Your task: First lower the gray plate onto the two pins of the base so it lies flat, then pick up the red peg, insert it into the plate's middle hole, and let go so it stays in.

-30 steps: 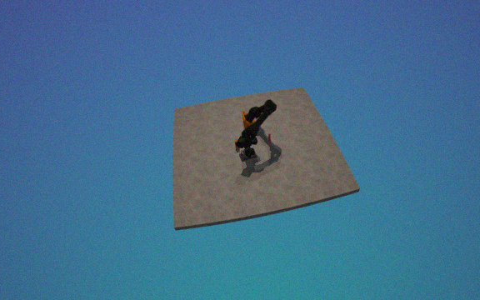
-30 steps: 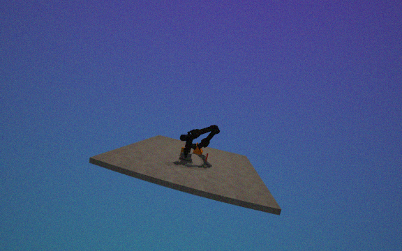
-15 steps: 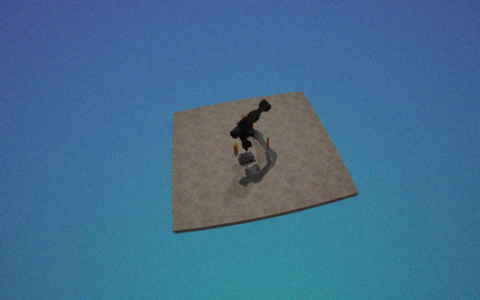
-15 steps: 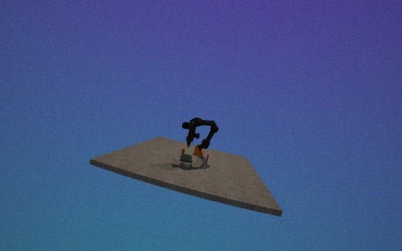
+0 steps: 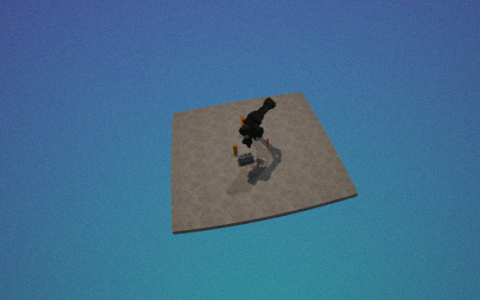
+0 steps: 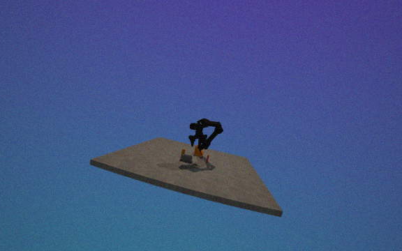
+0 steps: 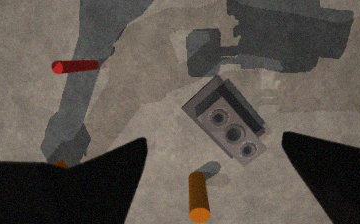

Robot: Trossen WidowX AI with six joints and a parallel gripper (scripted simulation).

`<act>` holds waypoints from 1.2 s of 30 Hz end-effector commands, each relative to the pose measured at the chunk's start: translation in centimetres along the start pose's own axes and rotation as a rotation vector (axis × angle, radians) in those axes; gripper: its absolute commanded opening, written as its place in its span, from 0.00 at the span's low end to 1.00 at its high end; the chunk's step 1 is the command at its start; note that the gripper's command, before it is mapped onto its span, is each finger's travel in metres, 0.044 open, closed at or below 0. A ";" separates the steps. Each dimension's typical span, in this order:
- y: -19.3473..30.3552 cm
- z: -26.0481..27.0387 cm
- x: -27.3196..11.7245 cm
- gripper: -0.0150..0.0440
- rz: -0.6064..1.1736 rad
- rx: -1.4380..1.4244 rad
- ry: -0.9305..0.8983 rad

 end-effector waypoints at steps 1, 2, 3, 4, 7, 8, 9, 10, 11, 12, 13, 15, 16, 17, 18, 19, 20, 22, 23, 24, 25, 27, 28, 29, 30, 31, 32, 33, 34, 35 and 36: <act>-2.6 4.8 -0.2 1.00 -0.004 0.613 -0.006; -2.9 5.5 -0.2 1.00 -0.004 0.704 -0.006; -3.2 6.2 -0.2 1.00 -0.004 0.795 -0.005; -3.5 6.9 -0.2 1.00 -0.004 0.886 -0.005; -4.1 8.9 -0.1 1.00 -0.001 1.112 -0.002; -4.2 9.3 -0.1 1.00 0.000 1.167 0.000; -4.3 9.8 0.0 1.00 0.001 1.224 0.001; -4.4 10.3 0.0 1.00 0.002 1.279 0.003; -4.5 10.7 0.1 1.00 0.003 1.333 0.004; -4.6 11.2 0.1 1.00 0.003 1.388 0.006; -4.6 11.7 0.2 1.00 0.003 1.443 0.007; -4.8 12.6 0.3 1.00 0.001 1.554 0.008; -4.9 13.1 0.3 1.00 -0.002 1.608 0.007; -5.0 13.6 0.4 1.00 -0.005 1.662 0.005; -5.1 14.0 0.4 1.00 -0.007 1.717 0.004; -5.2 14.5 0.5 1.00 -0.010 1.772 0.002; -5.2 15.0 0.5 1.00 -0.013 1.827 -0.001; -5.3 15.7 0.6 1.00 -0.017 1.923 -0.005; -5.3 15.8 0.7 1.00 -0.018 1.934 -0.005; -5.3 15.8 0.7 1.00 -0.018 1.934 -0.005; -5.3 15.8 0.7 1.00 -0.018 1.934 -0.005; -5.3 15.8 0.6 1.00 -0.018 1.934 -0.005; -5.3 15.8 0.6 1.00 -0.018 1.934 -0.005; -5.3 15.8 0.6 1.00 -0.018 1.934 -0.005; -5.3 15.8 0.6 1.00 -0.018 1.934 -0.005; -5.3 15.8 0.6 1.00 -0.018 1.934 -0.005; -5.3 15.8 0.6 1.00 -0.018 1.934 -0.005; -5.3 15.8 0.6 1.00 -0.018 1.934 -0.005; -5.3 15.8 0.6 1.00 -0.018 1.934 -0.005; -5.3 15.8 0.6 1.00 -0.018 1.934 -0.005; -5.3 15.7 0.6 1.00 -0.017 1.934 -0.006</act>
Point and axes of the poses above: the point midway between the two fingers, 35 mm back from their tips, its own x axis out along the fingers, its own z axis across the jaws, y = z × x, the point moved 10 cm from there along -x, back along the fingers, and after that the axes turned 1 degree about x, right-handed, at the moved point
